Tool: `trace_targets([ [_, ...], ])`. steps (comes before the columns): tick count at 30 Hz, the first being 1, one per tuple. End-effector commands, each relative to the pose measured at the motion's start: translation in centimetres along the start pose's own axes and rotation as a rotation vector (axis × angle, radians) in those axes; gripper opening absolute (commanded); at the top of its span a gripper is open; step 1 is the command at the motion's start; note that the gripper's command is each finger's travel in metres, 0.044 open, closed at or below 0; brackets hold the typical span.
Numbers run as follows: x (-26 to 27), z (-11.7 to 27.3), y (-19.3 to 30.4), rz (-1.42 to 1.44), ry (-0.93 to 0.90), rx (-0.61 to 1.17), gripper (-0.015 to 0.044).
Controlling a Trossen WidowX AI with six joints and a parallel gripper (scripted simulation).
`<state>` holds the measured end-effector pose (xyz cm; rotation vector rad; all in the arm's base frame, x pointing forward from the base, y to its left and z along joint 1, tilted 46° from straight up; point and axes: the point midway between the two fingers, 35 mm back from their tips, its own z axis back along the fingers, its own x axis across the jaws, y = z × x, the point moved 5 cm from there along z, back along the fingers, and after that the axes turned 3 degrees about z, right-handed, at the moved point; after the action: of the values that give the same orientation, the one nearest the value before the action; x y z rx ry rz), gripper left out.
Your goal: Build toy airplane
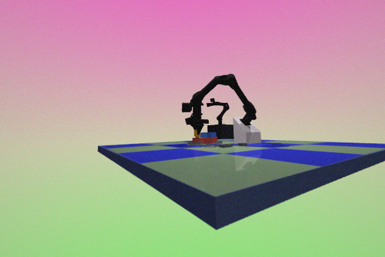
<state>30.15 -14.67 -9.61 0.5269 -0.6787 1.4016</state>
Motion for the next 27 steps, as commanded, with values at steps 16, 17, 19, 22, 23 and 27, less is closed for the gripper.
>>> trace_targets([
  [16, 0.0, -0.1, 0.03, 0.0, -0.001, 0.002, 0.0],
  [17, 0.0, -0.1, 0.03, 0.0, -0.001, 0.002, 0.0026],
  [19, 0.0, -0.1, 0.03, 0.0, -0.001, 0.002, 0.0079],
  [22, 0.0, -0.1, 0.03, 0.0, -0.001, 0.002, 0.0157],
  [23, 0.0, -0.1, 0.03, 0.0, -0.001, 0.002, 0.0184],
  [27, 0.0, -0.1, 0.03, 0.0, -0.001, 0.002, 0.026],
])
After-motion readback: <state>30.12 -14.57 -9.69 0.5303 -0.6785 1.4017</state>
